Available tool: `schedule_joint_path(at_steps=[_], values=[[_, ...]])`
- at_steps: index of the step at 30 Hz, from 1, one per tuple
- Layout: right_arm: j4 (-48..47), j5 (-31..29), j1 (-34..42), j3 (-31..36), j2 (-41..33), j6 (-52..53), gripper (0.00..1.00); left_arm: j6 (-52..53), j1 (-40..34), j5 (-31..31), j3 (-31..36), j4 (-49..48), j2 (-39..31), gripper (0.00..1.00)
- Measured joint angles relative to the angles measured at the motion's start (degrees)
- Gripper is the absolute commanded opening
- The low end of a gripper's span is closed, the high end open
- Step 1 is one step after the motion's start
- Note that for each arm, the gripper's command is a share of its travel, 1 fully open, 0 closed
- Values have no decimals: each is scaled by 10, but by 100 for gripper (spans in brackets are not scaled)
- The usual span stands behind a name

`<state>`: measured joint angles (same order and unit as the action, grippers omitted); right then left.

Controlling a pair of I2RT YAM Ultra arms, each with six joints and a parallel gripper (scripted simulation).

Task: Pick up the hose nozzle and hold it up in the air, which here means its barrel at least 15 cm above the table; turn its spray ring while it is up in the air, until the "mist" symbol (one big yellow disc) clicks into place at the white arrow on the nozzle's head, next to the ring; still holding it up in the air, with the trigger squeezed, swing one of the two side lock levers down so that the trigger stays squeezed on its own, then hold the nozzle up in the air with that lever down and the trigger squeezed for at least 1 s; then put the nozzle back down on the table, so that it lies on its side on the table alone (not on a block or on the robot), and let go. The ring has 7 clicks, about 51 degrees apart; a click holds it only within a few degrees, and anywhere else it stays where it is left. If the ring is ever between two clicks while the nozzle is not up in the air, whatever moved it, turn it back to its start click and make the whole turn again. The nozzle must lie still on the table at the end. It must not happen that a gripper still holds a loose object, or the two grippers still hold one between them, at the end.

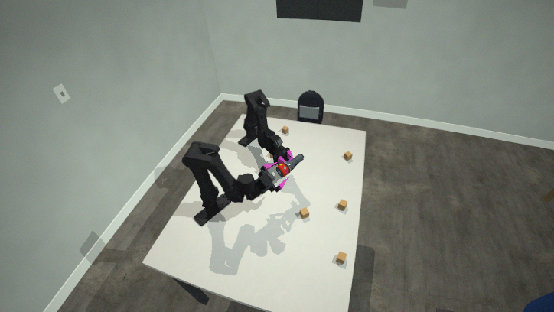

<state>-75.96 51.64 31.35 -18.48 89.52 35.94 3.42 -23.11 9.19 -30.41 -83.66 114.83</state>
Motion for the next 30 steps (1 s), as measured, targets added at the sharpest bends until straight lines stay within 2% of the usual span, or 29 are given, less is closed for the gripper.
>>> schedule_joint_path(at_steps=[7, 8, 25, 30], values=[[5, -18, 15, -12, 6, -4, 88, 0, 0, 0, 0, 0, 0, 35], [5, -19, 15, -12, 6, -4, 0, 0, 0, 0, 0, 0, 0, 35], [6, -21, 16, -14, 6, 6, 0, 0, 0, 1, 0, -3, 0, 35], [10, -20, 16, -16, 6, 122, 0, 0, 0, 2, 0, -2, 0, 35]])
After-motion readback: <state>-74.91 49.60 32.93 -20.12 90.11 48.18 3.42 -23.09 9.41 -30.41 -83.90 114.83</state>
